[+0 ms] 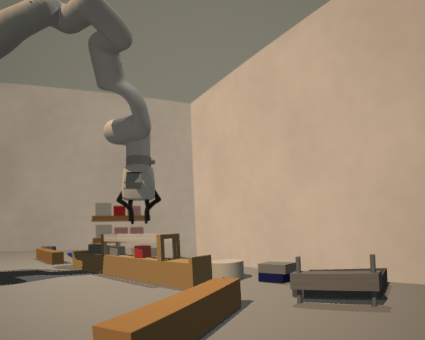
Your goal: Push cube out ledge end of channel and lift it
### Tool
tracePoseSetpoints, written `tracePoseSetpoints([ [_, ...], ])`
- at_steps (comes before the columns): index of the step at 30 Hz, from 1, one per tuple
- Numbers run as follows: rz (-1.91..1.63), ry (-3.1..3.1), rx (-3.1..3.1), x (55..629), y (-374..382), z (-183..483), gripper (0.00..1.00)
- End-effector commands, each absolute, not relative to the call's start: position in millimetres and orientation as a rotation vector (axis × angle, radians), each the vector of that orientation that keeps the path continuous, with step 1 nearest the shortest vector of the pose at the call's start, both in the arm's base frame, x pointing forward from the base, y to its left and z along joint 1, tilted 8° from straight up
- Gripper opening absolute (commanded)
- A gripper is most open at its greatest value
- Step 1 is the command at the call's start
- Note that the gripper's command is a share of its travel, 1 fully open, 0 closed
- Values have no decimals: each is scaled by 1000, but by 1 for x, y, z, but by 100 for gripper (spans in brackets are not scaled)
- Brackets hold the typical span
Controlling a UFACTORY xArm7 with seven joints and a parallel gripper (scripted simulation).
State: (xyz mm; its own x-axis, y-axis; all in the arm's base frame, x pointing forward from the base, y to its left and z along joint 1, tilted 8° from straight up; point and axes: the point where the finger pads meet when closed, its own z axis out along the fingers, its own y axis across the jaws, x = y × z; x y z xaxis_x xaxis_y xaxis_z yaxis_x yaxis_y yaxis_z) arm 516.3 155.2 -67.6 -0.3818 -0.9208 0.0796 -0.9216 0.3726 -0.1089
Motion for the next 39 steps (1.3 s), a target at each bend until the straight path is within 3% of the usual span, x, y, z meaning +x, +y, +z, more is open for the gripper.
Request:
tracePoseSetpoints([
  [1,213,-2602,1747,518,157,-66,38],
  [24,213,-2602,1747,518,156,-67,38],
  [39,213,-2602,1746,525,148,-141,38],
])
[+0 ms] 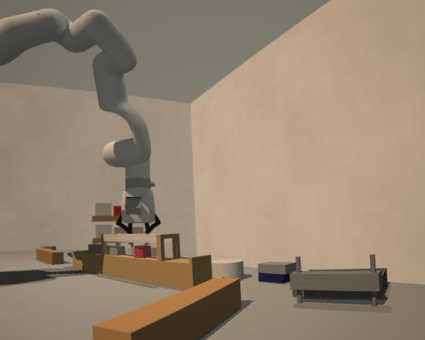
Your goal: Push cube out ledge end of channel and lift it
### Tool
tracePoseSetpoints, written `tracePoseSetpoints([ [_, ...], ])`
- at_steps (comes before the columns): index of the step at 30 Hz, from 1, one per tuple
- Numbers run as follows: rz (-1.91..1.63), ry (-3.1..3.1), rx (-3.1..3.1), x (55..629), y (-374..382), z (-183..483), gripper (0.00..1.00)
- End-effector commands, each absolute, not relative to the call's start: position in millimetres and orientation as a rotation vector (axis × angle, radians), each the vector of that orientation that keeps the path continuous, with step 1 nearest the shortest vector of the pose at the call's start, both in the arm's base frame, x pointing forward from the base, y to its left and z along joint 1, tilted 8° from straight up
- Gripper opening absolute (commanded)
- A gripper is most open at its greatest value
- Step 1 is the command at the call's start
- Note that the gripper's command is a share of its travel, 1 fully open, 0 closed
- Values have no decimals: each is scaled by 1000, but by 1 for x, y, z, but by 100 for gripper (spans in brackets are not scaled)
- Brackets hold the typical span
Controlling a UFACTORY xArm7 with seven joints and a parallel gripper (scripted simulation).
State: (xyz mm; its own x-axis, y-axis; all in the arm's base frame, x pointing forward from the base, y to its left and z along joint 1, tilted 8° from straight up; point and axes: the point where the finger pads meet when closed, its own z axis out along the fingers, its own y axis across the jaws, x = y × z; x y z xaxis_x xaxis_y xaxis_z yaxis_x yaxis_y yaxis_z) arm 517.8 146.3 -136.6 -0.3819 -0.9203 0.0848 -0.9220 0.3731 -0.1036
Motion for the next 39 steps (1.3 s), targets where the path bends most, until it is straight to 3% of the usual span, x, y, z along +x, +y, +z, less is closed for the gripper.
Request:
tracePoseSetpoints([
  [1,213,-2602,1746,525,148,-146,38],
  [39,213,-2602,1746,528,144,-181,38],
])
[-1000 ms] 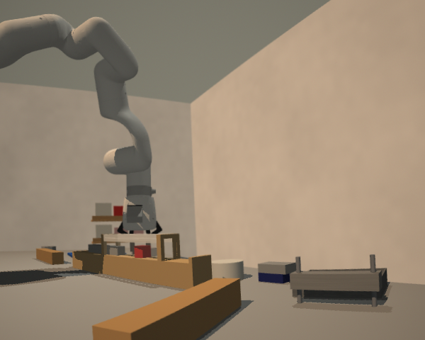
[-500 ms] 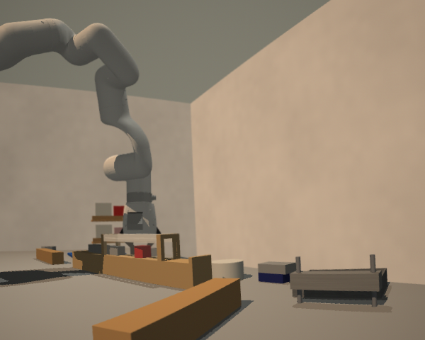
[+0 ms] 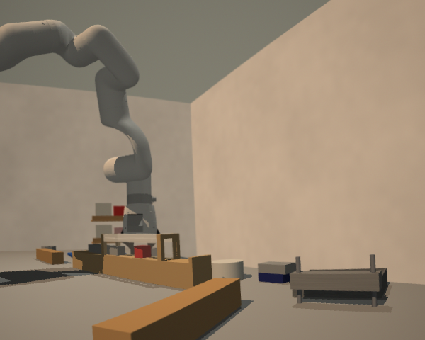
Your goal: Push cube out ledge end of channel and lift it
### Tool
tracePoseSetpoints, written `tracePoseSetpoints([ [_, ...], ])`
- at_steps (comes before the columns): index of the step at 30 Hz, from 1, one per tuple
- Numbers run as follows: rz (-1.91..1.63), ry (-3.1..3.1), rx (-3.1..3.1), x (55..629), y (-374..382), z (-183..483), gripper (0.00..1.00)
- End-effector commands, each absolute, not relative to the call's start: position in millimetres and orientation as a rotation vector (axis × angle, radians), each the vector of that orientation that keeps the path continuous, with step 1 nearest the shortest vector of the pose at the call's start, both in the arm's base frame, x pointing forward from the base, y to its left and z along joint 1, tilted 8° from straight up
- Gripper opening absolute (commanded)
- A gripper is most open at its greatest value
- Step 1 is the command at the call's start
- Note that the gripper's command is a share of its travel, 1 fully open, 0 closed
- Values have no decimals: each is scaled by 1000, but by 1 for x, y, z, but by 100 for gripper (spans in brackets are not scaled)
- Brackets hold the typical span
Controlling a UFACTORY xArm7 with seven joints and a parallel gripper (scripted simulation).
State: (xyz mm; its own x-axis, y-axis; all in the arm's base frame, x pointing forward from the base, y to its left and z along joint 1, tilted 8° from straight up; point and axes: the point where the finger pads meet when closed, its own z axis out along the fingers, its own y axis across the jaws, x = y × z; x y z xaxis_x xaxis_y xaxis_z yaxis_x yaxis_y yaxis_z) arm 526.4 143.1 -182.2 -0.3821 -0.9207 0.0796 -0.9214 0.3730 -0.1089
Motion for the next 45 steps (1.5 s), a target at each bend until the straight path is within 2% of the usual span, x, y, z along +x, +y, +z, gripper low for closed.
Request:
tracePoseSetpoints([
  [1,213,-2602,1746,528,144,-181,0],
  [36,213,-2602,1746,528,144,-179,0],
  [45,213,-2602,1746,524,150,-125,0],
])
